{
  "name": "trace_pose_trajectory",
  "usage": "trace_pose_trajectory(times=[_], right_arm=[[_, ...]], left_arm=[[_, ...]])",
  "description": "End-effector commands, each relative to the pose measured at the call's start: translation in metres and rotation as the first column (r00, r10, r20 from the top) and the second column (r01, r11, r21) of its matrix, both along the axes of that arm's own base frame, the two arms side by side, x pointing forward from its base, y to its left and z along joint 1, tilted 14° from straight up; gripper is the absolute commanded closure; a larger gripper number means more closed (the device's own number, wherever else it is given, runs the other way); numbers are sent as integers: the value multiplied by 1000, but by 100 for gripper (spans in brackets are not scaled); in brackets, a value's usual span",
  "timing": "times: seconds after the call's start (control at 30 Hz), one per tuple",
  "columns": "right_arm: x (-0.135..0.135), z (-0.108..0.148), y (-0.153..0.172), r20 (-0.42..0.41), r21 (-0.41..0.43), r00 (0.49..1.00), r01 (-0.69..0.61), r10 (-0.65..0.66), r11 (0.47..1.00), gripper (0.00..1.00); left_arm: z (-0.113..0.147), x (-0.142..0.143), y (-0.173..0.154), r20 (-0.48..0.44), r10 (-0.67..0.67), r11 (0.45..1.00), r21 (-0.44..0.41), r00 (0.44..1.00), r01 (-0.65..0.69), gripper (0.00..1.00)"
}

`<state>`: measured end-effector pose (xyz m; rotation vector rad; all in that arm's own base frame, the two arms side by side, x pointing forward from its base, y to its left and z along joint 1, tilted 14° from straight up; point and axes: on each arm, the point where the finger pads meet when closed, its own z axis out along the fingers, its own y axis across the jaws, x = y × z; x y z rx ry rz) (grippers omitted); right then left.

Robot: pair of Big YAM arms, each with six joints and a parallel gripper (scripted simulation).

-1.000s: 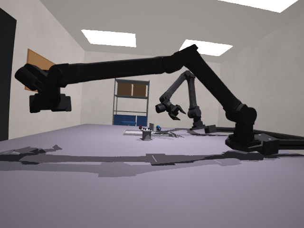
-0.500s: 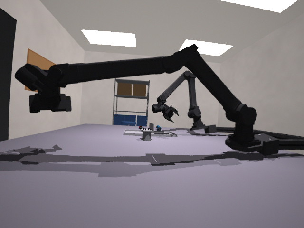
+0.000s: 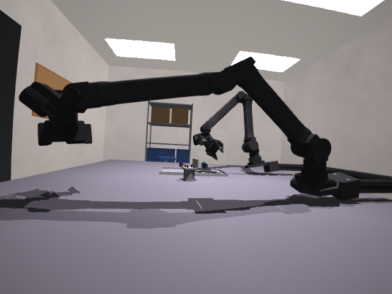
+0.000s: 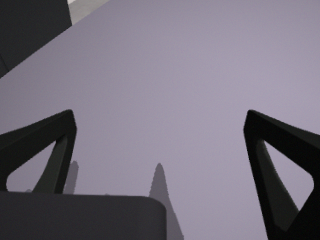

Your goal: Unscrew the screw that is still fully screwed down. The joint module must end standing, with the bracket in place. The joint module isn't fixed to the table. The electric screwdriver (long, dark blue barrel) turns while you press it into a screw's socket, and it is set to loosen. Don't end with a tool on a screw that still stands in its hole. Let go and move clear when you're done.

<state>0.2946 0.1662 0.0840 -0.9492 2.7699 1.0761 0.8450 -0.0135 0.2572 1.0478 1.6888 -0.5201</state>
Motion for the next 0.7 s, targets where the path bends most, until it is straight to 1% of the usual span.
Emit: trace_pose_trajectory(times=[0.0,0.03,0.07,0.1,0.17,0.2,0.33,0.43,0.5,0.57,0.63,0.67], right_arm=[[32,15,-11,18,-27,993,120,-120,992,35],[31,14,-11,15,-28,993,120,-120,992,35],[22,7,-12,-4,-33,993,120,-120,992,35],[18,7,-8,-14,-32,995,98,-99,995,35],[18,7,-8,-14,-32,995,98,-99,995,35],[23,9,-17,-3,-43,989,146,-146,988,35],[46,18,-37,11,-78,968,251,-251,965,35],[53,13,-52,-9,-116,944,325,-328,939,35],[53,9,-63,-23,-143,925,372,-379,917,35],[64,13,-73,-15,-161,904,421,-428,893,35],[56,6,-73,-34,-170,903,416,-428,893,35],[51,5,-68,-43,-171,912,396,-408,902,35]], left_arm=[[26,2,-1,47,-2,1000,7,999,2,0],[26,2,-1,47,-2,1000,7,999,2,0],[26,2,-1,47,-2,1000,7,999,2,0],[26,2,-1,47,-2,1000,7,999,2,0],[26,2,-1,47,-2,1000,7,999,2,0],[26,2,-1,47,-2,1000,7,999,2,0],[26,2,-1,47,-2,1000,7,999,2,0],[26,2,-1,47,-2,1000,7,999,2,0],[26,2,-1,47,-2,1000,7,999,2,0],[26,2,-1,47,-2,1000,7,999,2,0],[26,2,-1,47,-2,1000,7,999,2,0],[26,2,-1,47,-2,1000,7,999,2,0]])
